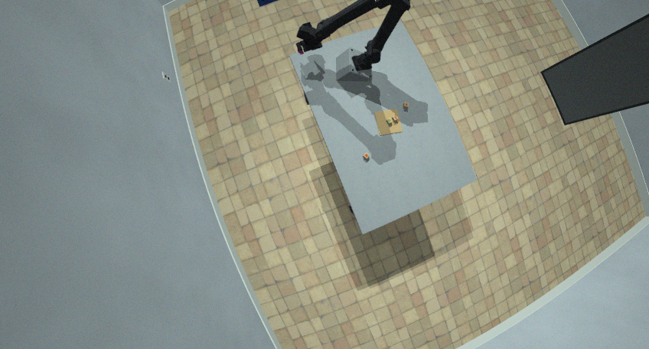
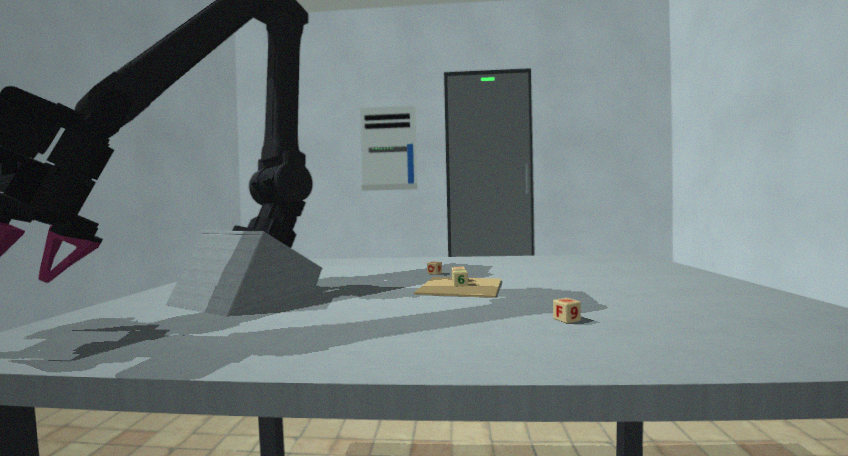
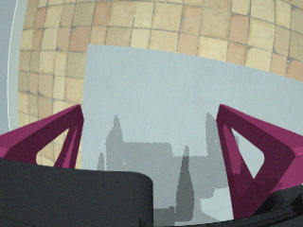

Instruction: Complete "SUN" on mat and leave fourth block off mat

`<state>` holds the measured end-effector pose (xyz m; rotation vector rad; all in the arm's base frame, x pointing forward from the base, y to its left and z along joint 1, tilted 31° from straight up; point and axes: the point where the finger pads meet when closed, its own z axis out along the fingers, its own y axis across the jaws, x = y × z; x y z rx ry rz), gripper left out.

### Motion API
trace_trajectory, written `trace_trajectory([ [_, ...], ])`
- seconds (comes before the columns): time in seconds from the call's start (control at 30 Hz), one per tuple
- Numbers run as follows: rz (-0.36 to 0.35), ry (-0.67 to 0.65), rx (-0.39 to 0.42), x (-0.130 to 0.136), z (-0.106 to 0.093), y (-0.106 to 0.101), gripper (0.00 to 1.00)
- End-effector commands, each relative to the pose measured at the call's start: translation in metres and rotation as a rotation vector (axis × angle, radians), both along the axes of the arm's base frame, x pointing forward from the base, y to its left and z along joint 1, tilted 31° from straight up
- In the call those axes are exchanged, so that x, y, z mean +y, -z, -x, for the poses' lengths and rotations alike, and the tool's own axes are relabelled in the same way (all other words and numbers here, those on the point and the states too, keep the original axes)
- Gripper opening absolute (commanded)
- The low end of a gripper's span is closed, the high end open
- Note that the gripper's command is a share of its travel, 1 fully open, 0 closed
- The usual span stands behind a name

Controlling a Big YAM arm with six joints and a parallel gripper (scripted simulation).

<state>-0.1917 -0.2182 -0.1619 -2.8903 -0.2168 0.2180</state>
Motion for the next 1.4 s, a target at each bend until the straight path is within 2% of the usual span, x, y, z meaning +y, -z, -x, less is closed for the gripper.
trace_trajectory([
  [0.0,0.007,-0.001,0.005,-0.003,0.002,-0.001,1.00],
  [0.53,0.007,-0.001,0.005,-0.003,0.002,-0.001,1.00],
  [0.57,0.035,-0.003,0.024,-0.018,0.011,-0.004,1.00],
  [0.83,0.066,-0.020,0.042,-0.042,0.011,-0.015,1.00],
  [1.03,0.085,-0.068,0.050,-0.066,-0.010,-0.026,1.00],
  [1.1,0.085,-0.068,0.050,-0.066,-0.010,-0.026,1.00],
  [1.23,0.107,-0.123,0.055,-0.091,-0.038,-0.039,1.00],
  [1.37,0.137,-0.197,0.060,-0.118,-0.080,-0.058,1.00],
])
